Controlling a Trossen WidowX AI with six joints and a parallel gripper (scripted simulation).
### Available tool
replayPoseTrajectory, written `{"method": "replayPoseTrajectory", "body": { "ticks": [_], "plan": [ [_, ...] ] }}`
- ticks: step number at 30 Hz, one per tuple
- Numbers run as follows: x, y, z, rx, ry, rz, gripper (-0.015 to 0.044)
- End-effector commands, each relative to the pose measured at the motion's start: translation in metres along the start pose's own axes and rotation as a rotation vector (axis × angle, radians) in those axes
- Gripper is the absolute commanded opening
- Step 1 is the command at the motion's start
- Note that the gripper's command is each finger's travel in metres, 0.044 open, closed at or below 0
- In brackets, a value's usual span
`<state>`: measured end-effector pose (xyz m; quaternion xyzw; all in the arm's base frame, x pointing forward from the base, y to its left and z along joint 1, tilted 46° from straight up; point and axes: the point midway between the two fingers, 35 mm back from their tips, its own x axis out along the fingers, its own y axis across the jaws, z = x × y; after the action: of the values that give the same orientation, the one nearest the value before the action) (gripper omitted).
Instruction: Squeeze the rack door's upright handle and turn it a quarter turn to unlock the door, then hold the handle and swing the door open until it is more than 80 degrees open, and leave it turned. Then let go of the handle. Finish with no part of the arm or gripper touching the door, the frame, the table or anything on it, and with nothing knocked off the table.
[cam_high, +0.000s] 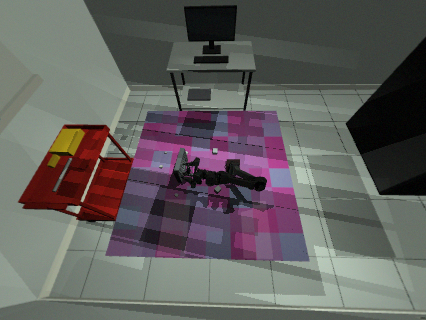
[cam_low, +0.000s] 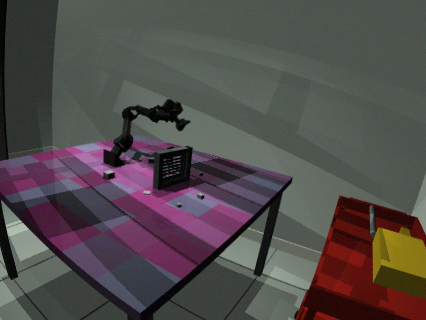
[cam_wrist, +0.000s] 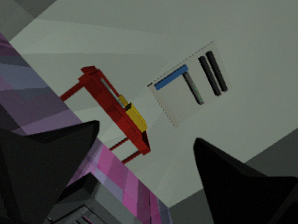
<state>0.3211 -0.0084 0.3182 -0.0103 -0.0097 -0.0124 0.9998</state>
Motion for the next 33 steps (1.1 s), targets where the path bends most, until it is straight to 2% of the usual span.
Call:
{"method": "replayPoseTrajectory", "body": {
  "ticks": [1, 4, 5, 18, 33],
  "plan": [
    [0.001, 0.0, -0.001, -0.001, 0.005, 0.001, 0.0374],
    [0.008, 0.0, -0.009, -0.016, 0.071, 0.019, 0.0295],
    [0.011, 0.001, -0.012, -0.021, 0.099, 0.027, 0.0288],
    [0.038, 0.0, -0.06, -0.047, 0.461, 0.144, 0.0288],
    [0.043, -0.001, -0.107, 0.031, 0.843, 0.306, 0.0288]
  ]
}}
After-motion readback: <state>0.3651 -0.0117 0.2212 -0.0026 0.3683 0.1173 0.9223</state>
